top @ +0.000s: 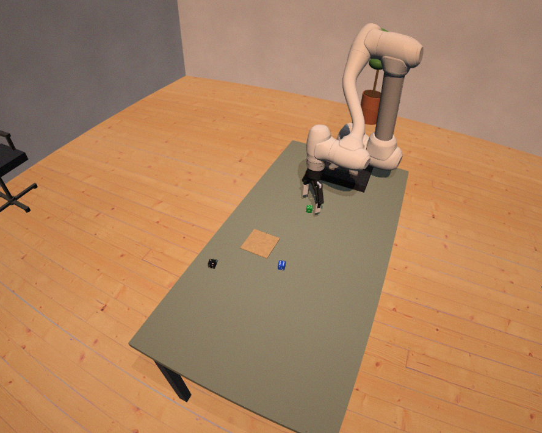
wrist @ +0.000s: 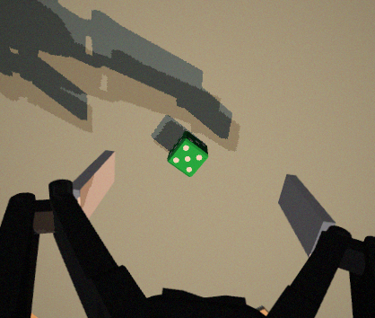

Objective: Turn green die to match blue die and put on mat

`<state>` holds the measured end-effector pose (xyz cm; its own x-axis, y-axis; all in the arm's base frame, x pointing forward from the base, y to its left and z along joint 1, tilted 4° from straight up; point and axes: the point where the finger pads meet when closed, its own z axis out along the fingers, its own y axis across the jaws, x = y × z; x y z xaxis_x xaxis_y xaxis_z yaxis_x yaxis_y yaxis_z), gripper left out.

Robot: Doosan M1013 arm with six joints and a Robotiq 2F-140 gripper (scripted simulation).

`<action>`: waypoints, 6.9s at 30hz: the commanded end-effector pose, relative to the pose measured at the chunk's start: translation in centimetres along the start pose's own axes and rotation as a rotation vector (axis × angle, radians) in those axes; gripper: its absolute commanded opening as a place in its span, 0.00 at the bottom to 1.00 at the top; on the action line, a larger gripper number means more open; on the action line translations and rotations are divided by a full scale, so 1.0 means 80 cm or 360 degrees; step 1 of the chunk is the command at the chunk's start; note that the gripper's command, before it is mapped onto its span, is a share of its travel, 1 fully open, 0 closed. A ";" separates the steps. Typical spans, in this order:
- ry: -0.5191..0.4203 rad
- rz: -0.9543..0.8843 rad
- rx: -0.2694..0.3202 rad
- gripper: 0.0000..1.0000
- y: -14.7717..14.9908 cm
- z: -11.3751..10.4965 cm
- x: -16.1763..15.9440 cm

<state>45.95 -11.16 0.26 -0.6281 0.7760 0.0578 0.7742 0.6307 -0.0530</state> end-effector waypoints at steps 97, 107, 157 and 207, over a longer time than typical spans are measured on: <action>0.0000 0.0000 0.0000 1.00 0.376 0.000 -0.344; 0.0000 0.0000 0.0000 1.00 0.378 0.000 -0.346; 0.0000 0.0000 0.0000 1.00 0.378 -0.072 -0.346; 0.0000 0.0785 0.0000 1.00 0.009 -0.107 -0.023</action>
<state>51.14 -12.55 8.60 -0.2169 0.9756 0.0326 0.9726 0.2189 -0.0779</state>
